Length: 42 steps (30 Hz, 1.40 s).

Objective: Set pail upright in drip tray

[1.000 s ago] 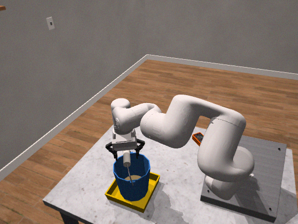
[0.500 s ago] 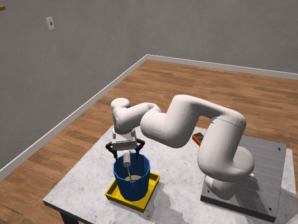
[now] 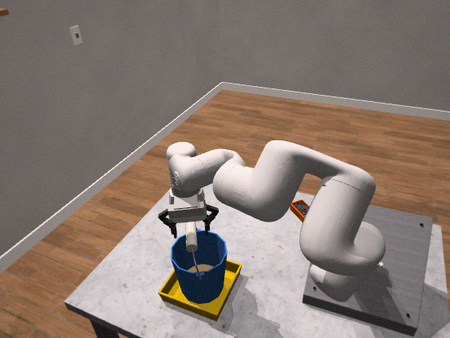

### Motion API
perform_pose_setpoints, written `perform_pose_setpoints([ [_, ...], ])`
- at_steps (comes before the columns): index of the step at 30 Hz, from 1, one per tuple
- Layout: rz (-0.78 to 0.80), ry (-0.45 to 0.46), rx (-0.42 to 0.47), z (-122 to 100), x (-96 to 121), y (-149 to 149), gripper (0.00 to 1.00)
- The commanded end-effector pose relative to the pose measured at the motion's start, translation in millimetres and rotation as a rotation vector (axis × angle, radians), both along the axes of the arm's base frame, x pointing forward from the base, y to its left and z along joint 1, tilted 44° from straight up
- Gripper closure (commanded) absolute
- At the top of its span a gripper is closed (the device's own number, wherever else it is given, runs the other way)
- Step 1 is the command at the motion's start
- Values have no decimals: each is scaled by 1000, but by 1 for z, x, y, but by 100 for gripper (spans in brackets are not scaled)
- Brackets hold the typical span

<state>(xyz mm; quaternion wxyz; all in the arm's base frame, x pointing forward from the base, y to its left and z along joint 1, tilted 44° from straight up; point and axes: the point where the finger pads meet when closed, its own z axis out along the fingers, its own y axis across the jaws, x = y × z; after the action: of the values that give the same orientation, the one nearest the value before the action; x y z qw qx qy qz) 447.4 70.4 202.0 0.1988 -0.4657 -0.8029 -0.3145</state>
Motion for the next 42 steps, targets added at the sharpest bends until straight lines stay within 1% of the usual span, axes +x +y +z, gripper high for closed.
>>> perform_pose_setpoints([
  [1, -3, -3, -1, 7, 1, -8, 0],
  [5, -3, -3, -1, 11, 1, -11, 0],
  [20, -3, -3, -1, 36, 2, -35, 0],
  [31, -3, -3, -1, 44, 2, -43, 0],
  [42, -3, -3, -1, 45, 2, -44, 0],
])
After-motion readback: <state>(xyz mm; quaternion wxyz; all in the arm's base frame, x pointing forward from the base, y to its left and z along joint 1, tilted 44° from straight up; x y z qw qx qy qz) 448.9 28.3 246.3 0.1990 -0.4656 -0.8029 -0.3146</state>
